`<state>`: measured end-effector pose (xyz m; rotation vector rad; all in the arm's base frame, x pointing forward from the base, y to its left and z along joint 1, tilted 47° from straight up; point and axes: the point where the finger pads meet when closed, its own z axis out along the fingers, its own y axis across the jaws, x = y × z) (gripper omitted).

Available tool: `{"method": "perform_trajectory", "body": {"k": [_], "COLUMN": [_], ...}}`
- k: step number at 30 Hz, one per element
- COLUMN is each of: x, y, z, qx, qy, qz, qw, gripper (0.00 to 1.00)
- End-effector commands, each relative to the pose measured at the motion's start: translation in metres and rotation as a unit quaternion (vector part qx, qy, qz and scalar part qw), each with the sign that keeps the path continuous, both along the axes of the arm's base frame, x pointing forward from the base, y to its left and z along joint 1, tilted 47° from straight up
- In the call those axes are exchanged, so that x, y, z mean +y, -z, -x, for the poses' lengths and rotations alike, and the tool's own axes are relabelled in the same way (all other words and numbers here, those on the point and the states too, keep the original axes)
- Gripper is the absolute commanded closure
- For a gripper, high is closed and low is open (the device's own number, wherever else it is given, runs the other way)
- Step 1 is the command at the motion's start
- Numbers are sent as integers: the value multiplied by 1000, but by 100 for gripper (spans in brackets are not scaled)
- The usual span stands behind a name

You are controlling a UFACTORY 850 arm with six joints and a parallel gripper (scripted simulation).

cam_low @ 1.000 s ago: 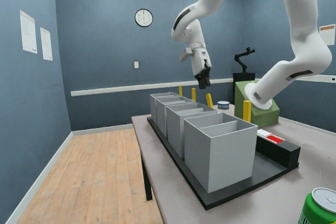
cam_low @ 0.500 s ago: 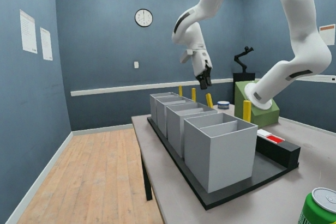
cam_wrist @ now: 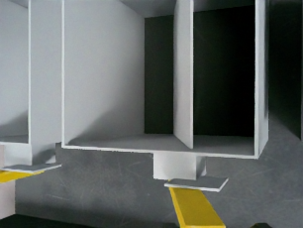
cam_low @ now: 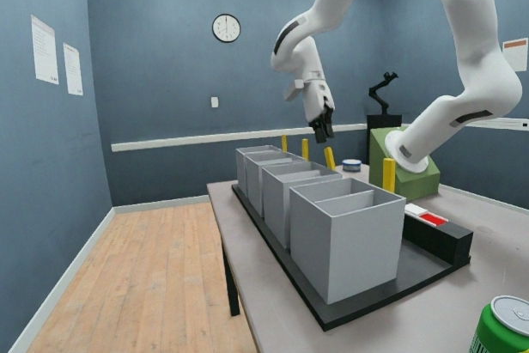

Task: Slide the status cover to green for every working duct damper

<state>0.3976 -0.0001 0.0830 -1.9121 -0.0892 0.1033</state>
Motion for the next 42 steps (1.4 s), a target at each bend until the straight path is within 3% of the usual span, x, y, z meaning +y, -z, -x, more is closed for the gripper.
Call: {"method": "perform_trajectory", "body": {"k": [1, 30, 42], "x": [7, 57, 66], "y": [2, 21, 24], "z": [0, 7, 8], "qx": [-1, -1, -1], "qy": [0, 0, 0], "qz": [0, 0, 0], "qw": [1000, 1000, 1000], "gripper": [61, 61, 61]}}
